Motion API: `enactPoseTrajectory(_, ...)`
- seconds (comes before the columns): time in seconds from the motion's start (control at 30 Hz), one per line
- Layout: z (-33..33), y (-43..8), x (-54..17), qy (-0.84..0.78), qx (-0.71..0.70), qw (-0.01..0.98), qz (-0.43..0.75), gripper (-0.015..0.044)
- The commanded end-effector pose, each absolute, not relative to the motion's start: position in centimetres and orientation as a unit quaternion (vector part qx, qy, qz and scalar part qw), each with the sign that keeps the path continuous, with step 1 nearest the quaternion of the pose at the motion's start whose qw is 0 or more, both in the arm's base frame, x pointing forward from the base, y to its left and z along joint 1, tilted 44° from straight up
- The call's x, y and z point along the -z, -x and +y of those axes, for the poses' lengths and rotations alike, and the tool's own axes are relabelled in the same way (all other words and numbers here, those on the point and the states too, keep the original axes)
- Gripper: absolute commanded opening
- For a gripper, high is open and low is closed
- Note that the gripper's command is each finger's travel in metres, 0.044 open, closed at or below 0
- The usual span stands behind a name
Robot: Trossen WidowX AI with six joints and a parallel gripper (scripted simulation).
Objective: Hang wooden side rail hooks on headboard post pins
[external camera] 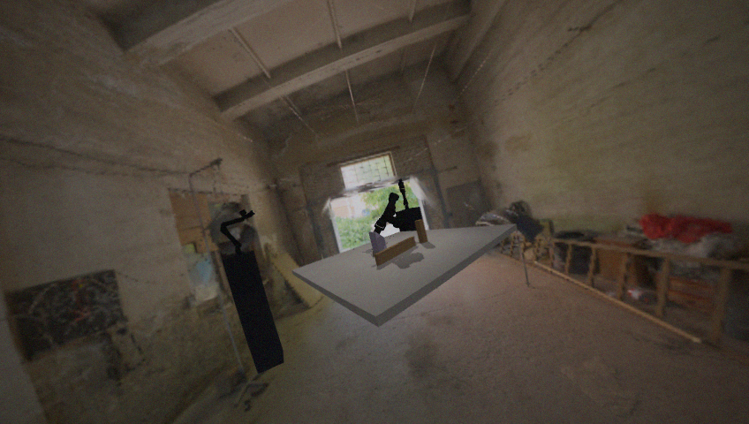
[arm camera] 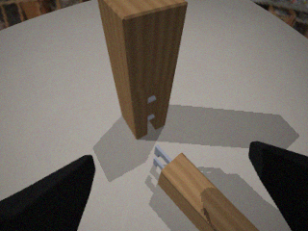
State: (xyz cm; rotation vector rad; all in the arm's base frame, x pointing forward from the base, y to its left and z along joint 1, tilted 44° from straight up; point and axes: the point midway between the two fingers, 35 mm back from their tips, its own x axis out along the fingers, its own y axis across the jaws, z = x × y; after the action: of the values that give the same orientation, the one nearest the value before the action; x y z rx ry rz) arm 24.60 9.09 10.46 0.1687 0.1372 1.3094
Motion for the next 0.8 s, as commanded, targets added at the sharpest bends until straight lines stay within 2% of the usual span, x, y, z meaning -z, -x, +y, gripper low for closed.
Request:
enactPoseTrajectory(0.0, 9.1, -24.7, -10.5, -0.084, -0.607, 0.788, 0.064, 0.0440)
enactPoseTrajectory(0.23, 9.1, -25.0, -10.4, -0.101, -0.604, 0.786, 0.089, 0.0440)
enactPoseTrajectory(0.47, 8.9, -27.3, -9.3, -0.270, -0.522, 0.736, 0.336, 0.0440)
enactPoseTrajectory(0.77, 8.3, -29.2, -8.4, -0.440, -0.297, 0.613, 0.585, 0.0440)
